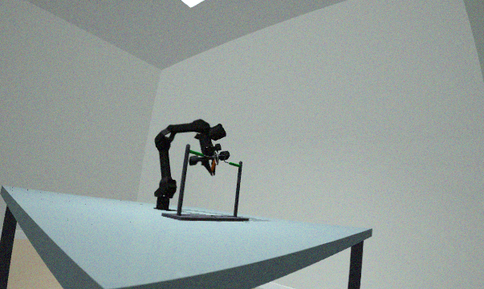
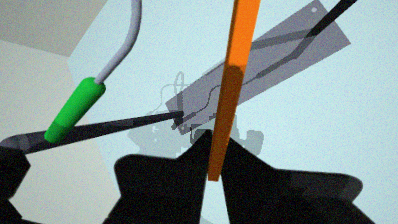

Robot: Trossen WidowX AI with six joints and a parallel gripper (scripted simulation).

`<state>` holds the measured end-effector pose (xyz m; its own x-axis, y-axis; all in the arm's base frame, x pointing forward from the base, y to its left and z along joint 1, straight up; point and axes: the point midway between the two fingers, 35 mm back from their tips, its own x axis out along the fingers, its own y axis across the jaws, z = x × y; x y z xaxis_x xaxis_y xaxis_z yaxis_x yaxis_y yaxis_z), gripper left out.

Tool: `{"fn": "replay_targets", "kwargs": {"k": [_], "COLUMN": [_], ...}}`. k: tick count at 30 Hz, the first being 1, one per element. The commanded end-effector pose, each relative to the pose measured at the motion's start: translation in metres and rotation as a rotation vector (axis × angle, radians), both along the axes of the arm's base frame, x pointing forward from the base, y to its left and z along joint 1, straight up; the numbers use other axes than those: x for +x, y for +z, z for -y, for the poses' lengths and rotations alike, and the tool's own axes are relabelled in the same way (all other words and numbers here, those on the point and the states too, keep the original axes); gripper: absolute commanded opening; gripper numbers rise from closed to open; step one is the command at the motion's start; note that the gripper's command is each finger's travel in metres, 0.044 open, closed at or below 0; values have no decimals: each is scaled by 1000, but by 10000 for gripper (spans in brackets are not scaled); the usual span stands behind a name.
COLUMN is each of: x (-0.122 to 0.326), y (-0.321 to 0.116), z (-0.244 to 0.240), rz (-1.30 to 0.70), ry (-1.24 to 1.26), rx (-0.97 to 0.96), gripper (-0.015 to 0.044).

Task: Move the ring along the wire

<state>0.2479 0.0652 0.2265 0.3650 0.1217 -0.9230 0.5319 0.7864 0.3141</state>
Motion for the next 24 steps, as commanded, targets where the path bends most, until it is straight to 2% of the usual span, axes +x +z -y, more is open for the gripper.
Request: {"fn": "replay_targets", "kwargs": {"k": [1,12,24], "x": [4,3,-4], "y": [3,3,-2], "z": [-4,-1,20], "rz": [11,30,57], "ry": [-12,71,307], "rx": [0,-51,-182], "gripper": [-150,-150,-150]}}
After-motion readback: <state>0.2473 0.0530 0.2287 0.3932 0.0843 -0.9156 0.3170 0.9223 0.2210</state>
